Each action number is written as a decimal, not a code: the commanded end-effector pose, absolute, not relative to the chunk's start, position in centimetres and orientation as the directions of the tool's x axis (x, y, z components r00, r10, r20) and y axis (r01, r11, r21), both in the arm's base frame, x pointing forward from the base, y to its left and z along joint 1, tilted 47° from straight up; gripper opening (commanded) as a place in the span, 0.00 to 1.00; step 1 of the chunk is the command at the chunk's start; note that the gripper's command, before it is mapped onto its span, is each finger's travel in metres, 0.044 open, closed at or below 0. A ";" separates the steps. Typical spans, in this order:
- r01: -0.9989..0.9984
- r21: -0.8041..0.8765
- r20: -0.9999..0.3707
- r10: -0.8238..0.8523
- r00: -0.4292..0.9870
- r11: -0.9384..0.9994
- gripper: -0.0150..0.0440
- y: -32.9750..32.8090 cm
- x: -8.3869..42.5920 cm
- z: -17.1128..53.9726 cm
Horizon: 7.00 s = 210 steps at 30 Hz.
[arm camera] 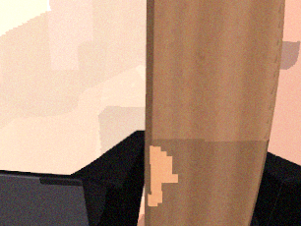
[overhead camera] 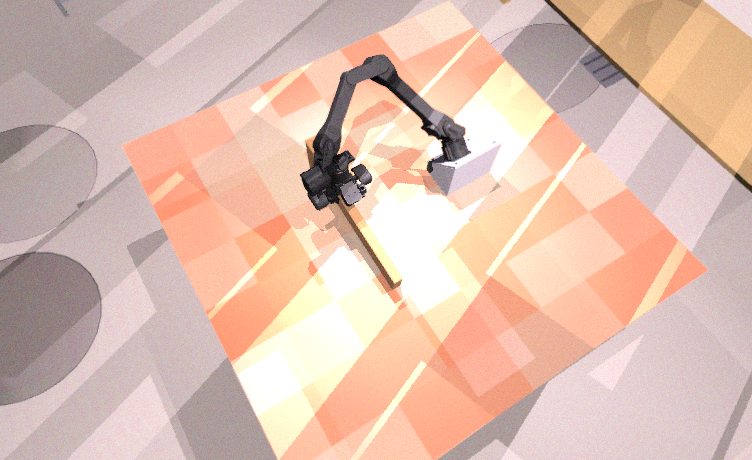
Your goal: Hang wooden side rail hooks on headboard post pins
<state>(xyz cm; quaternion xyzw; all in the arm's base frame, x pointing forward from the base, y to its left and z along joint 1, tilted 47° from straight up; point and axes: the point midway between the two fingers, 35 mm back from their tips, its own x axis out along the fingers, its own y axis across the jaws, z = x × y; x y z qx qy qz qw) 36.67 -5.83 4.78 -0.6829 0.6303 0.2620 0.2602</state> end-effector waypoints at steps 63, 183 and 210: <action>-0.996 -0.030 -0.686 -0.723 0.079 -0.080 0.25 -6.0 36.8 5.6; -0.996 -0.030 -0.686 -0.724 0.079 -0.080 0.25 -7.3 36.9 4.9; -0.996 -0.030 -0.687 -0.722 0.079 -0.080 1.00 -4.4 36.5 7.6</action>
